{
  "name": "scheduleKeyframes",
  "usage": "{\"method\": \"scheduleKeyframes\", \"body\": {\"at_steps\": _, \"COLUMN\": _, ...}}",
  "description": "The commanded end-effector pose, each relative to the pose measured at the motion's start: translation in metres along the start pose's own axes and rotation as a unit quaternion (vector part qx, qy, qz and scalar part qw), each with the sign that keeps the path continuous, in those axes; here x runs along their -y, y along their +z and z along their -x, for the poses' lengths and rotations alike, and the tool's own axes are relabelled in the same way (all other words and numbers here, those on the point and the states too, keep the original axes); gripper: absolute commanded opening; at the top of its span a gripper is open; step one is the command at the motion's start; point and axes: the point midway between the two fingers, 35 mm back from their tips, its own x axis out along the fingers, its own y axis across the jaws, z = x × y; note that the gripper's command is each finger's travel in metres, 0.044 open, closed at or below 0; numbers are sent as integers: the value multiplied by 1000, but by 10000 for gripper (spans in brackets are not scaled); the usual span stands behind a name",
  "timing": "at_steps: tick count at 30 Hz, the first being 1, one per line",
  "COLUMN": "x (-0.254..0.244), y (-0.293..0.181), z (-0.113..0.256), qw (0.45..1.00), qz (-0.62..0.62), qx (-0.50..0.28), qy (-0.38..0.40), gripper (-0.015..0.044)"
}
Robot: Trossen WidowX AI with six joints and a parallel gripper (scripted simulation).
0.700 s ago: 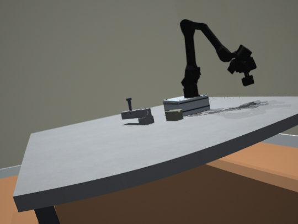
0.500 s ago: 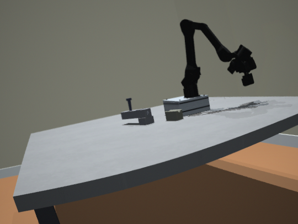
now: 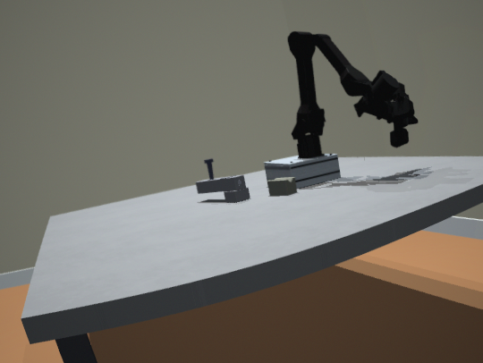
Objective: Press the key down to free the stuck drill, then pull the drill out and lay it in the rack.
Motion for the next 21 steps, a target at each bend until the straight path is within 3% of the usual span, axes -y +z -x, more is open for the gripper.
{"method": "scheduleKeyframes", "body": {"at_steps": 1, "x": 35, "y": 31, "z": 42, "qw": 995, "qz": -16, "qx": 70, "qy": -68, "gripper": 0}}
{"method": "scheduleKeyframes", "body": {"at_steps": 11, "x": 113, "y": 60, "z": 196, "qw": 938, "qz": -78, "qx": 227, "qy": -251, "gripper": 0}}
{"method": "scheduleKeyframes", "body": {"at_steps": 21, "x": 160, "y": 2, "z": 348, "qw": 836, "qz": -199, "qx": 307, "qy": -408, "gripper": 0}}
